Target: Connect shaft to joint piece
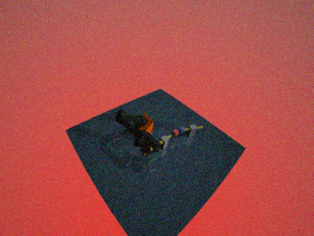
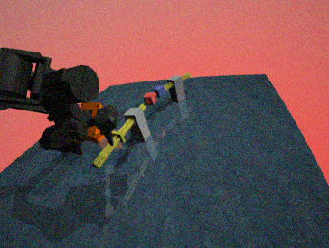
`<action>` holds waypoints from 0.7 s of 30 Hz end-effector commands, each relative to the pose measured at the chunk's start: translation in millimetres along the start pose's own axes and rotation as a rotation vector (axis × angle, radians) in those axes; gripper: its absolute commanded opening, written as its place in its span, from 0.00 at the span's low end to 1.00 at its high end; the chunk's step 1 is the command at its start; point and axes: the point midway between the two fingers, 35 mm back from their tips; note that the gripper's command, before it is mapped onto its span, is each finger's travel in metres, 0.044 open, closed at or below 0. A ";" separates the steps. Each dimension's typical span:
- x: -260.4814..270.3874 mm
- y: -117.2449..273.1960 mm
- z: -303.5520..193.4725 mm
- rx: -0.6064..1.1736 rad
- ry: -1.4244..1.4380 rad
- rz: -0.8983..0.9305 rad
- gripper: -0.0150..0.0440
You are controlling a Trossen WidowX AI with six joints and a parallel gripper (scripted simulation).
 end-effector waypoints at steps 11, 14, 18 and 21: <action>-0.9 -30.3 1.7 -0.085 -0.444 -0.042 1.00; -1.5 -36.4 1.7 -0.105 -0.538 -0.046 1.00; -1.6 -37.9 1.7 -0.110 -0.560 -0.047 1.00; -1.7 -40.2 1.9 -0.110 -0.561 -0.047 1.00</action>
Point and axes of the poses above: the point midway between the two fingers, 35 mm back from their tips, its own y axis back along the fingers, its own x axis across the jaws, z = x × y, and after that the axes turned 4 degrees about -y, right-handed
